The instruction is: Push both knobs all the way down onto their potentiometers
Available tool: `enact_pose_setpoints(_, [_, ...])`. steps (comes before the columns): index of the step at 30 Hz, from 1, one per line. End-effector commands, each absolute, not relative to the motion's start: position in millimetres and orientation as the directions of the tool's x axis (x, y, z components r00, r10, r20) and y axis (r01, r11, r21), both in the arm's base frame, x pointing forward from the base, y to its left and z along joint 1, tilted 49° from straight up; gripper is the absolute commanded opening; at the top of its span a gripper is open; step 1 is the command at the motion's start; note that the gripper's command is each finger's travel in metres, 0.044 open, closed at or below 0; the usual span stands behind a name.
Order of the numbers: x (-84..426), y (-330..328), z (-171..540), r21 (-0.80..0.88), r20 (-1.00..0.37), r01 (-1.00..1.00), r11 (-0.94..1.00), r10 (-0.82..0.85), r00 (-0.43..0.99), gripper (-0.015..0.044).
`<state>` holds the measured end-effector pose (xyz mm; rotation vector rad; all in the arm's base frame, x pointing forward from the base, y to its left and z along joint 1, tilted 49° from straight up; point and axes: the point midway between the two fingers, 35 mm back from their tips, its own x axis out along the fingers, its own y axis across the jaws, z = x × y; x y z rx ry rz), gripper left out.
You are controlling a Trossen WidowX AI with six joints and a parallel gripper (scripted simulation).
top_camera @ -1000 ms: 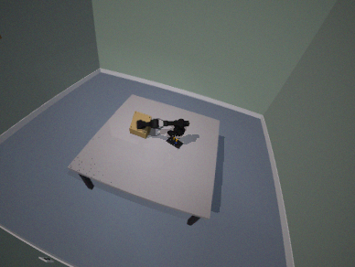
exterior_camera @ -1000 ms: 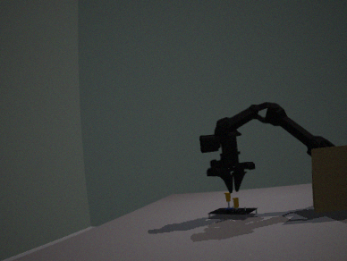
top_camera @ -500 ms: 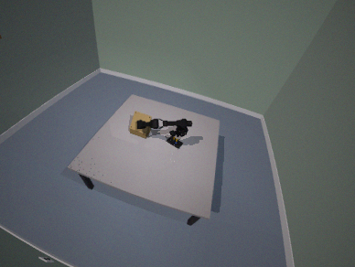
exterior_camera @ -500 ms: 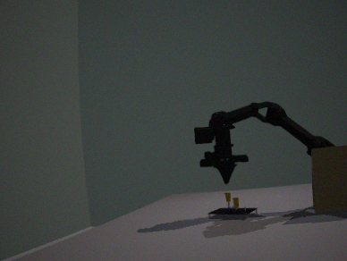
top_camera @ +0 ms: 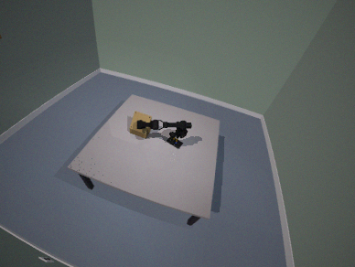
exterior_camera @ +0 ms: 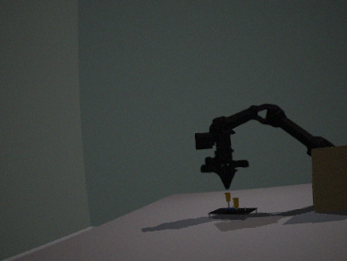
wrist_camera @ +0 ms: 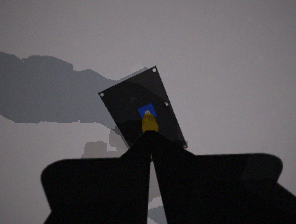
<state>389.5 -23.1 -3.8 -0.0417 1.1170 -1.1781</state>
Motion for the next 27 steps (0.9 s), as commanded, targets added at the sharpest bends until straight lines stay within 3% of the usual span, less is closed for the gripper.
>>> enact_pose_setpoints(1, [388.3,-29.3,-8.2,-0.558,-0.662,0.702,0.442,-0.747,-0.056,0.0])
enact_pose_setpoints(27, [387.9,-33.4,-11.7,-0.558,-0.662,0.702,0.442,-0.748,-0.056,0.0])
